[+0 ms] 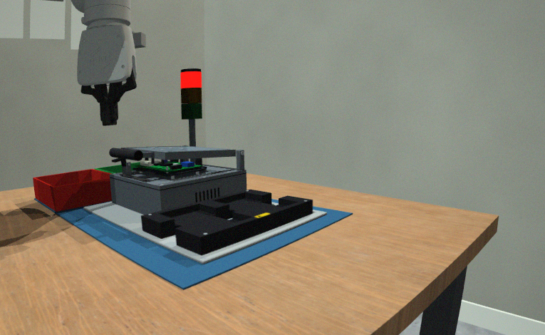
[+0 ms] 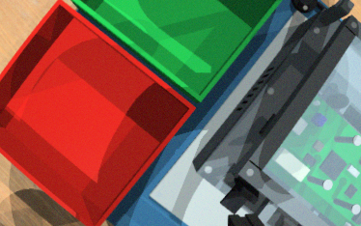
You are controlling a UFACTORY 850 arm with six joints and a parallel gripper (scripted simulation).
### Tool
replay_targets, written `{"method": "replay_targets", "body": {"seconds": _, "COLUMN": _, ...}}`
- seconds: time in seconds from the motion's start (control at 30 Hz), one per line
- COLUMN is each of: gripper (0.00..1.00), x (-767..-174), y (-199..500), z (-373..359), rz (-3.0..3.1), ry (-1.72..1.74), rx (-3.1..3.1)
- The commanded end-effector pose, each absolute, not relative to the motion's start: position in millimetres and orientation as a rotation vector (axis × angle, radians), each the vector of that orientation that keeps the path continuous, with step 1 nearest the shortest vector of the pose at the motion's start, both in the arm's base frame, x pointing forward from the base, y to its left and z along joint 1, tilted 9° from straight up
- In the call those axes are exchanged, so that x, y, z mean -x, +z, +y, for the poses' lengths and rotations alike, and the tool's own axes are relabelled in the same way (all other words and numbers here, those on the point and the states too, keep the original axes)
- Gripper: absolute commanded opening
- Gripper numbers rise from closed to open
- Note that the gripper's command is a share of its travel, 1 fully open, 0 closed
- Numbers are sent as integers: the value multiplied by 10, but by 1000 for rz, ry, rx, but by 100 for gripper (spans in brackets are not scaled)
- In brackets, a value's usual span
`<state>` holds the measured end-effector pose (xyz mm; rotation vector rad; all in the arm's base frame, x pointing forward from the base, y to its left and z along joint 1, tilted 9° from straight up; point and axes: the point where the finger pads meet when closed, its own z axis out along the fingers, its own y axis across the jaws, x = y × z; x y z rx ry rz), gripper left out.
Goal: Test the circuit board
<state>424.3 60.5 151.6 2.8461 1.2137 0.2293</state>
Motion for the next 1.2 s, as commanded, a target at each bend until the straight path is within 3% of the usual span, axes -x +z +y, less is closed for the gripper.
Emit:
{"method": "replay_targets", "body": {"seconds": 0.0, "gripper": 0, "x": -4250, "y": 1521, "z": 605, "rz": 1454, "ry": 240, "rx": -2748}}
{"method": "replay_targets", "body": {"seconds": 1.17, "gripper": 0, "x": -4250, "y": 1521, "z": 605, "rz": 2273, "ry": 210, "rx": -2048}}
